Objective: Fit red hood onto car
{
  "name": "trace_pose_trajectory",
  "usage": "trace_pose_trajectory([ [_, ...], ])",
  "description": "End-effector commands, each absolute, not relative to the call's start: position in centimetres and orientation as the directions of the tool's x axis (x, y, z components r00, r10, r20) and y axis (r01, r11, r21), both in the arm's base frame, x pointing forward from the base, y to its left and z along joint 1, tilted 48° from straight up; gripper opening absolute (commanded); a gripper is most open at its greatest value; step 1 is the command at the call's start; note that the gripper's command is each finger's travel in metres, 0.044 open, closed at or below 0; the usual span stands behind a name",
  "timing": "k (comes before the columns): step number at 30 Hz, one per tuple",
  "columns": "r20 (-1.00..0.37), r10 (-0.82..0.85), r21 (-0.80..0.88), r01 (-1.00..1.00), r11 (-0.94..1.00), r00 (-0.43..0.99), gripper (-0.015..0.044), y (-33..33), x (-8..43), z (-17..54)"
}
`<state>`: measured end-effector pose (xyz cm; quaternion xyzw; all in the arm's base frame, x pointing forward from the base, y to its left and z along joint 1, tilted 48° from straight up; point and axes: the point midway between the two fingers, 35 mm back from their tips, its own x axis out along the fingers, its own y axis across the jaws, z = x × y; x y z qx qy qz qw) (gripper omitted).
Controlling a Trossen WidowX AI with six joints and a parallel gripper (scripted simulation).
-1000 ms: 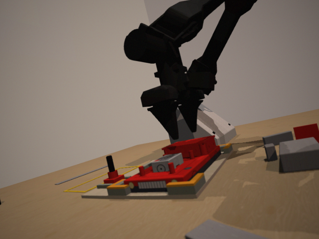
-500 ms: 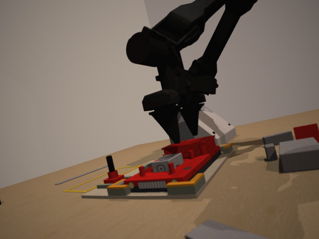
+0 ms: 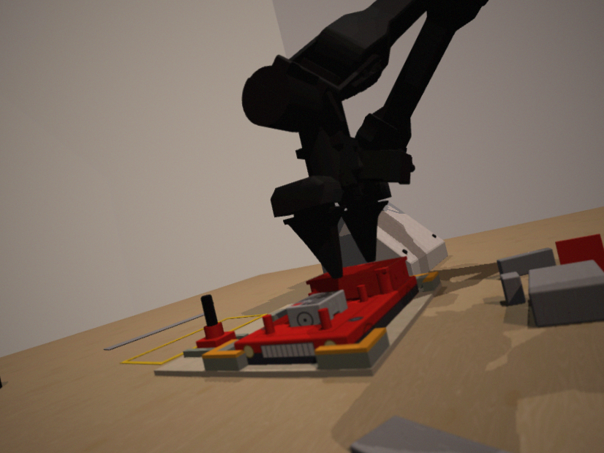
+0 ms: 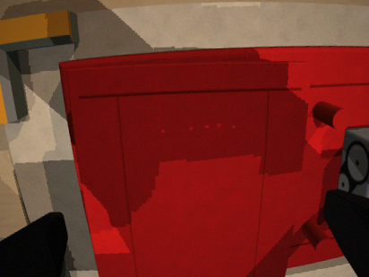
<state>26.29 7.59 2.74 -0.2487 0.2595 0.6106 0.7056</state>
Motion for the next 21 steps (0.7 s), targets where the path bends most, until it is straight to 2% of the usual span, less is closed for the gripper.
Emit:
trace_pose_trajectory([
  [1, -0.666, 0.737, -0.024, -0.991, 0.133, 0.116, 0.0440, 7.82, 26.21, 2.51],
  [21, -0.665, 0.738, -0.024, -0.991, 0.133, 0.116, 0.0440, 8.57, 26.31, 1.86],
])
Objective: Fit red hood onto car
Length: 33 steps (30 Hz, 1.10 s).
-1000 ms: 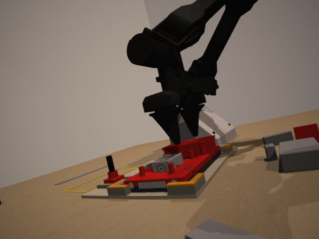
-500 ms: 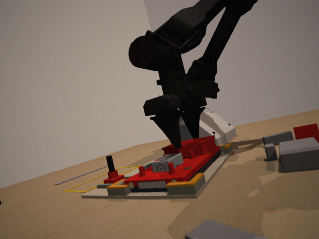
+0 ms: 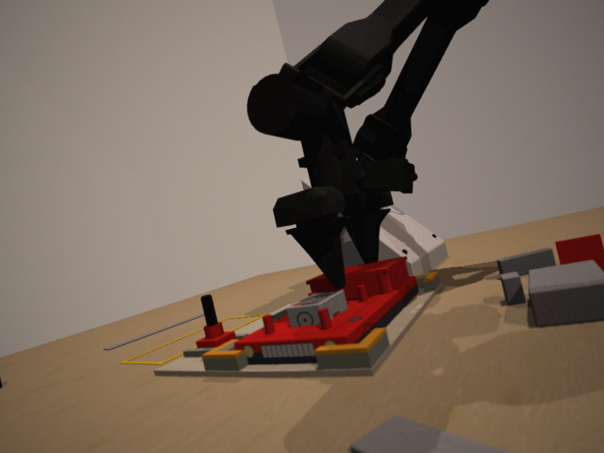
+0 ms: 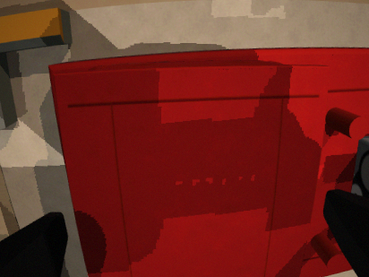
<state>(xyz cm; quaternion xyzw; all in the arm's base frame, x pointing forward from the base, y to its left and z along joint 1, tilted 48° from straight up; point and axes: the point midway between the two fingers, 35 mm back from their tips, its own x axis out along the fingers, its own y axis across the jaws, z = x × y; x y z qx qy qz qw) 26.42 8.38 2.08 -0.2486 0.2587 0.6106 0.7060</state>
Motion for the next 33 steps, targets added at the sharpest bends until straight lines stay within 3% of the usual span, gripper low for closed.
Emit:
trace_pose_trajectory([
  [1, -0.665, 0.738, -0.024, -0.991, 0.133, 0.116, 0.0440, 8.60, 26.31, 1.83],
  [7, -0.665, 0.738, -0.024, -0.991, 0.133, 0.116, 0.0440, 8.83, 26.33, 1.65],
  [10, -0.668, 0.734, -0.035, -0.991, 0.131, 0.121, 0.0361, 8.65, 26.46, 1.86],
  [20, -0.668, 0.734, -0.035, -0.991, 0.131, 0.121, 0.0295, 8.65, 26.46, 1.86],
  [31, -0.669, 0.734, -0.029, -0.991, 0.132, 0.117, 0.0006, 8.17, 26.29, 2.26],
  [33, -0.669, 0.734, -0.029, -0.991, 0.132, 0.117, 0.0000, 7.98, 26.26, 2.43],
])
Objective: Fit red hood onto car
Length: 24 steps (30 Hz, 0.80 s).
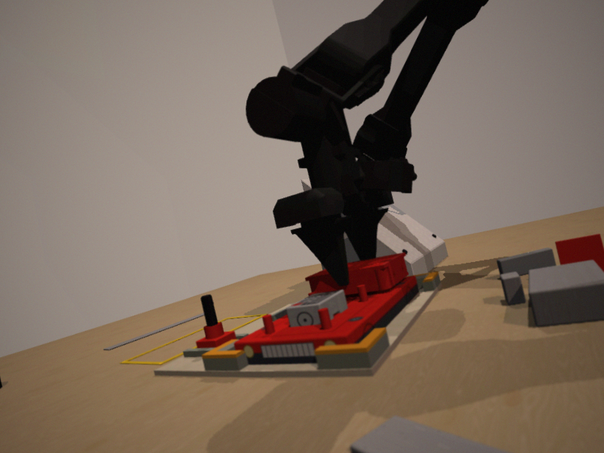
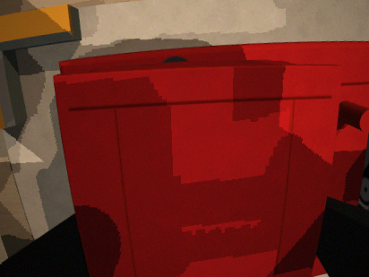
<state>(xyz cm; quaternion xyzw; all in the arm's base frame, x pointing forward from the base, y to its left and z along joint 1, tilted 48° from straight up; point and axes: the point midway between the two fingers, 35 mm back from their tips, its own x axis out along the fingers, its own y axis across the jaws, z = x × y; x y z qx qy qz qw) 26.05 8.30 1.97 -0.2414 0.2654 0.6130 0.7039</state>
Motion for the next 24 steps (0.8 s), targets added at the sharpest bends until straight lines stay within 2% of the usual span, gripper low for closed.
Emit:
trace_pose_trajectory([
  [1, -0.669, 0.734, -0.029, -0.991, 0.132, 0.117, 0.0000, 7.9, 26.2, 2.5],
  [24, -0.671, 0.732, -0.029, -0.991, 0.132, 0.117, 0.0000, 4.6, 25.8, 5.4],
])
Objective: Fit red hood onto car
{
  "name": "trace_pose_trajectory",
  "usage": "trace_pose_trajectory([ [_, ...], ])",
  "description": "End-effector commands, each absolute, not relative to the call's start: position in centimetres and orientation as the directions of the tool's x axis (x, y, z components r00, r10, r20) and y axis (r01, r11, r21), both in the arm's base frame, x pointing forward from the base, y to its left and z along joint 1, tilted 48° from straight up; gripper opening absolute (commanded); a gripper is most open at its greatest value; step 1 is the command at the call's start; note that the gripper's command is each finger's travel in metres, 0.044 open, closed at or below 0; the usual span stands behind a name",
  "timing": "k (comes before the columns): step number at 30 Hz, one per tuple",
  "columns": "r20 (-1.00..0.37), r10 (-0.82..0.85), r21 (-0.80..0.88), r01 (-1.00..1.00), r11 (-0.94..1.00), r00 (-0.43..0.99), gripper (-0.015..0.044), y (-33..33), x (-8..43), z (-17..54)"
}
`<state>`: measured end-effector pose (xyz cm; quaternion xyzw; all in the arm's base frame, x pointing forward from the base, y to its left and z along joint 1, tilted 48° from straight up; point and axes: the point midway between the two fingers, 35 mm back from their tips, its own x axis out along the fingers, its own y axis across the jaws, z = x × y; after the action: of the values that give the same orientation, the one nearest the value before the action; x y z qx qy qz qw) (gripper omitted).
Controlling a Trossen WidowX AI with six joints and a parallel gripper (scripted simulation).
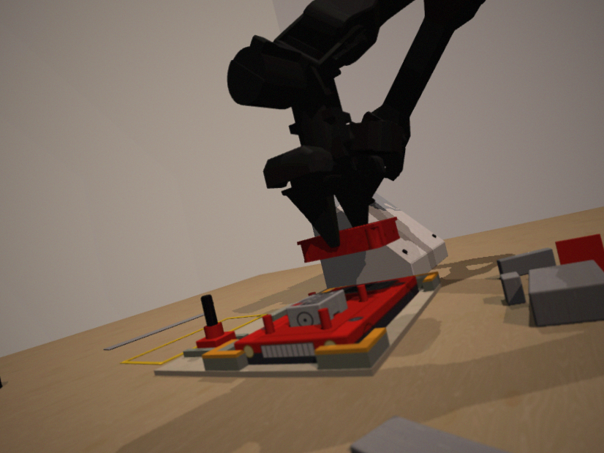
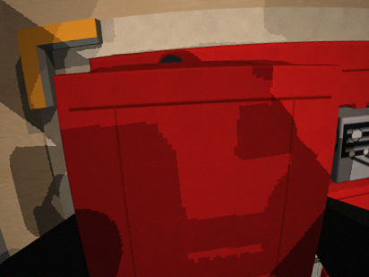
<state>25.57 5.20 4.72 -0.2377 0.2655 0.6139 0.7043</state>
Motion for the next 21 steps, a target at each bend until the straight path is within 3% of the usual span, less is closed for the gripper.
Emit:
trace_pose_trajectory([
  [1, -0.671, 0.732, -0.029, -0.991, 0.132, 0.117, 0.0000, 4.5, 25.7, 5.5],
  [21, -0.666, 0.738, 0.020, -0.986, 0.165, 0.110, 0.0000, 3.4, 25.7, 6.4],
])
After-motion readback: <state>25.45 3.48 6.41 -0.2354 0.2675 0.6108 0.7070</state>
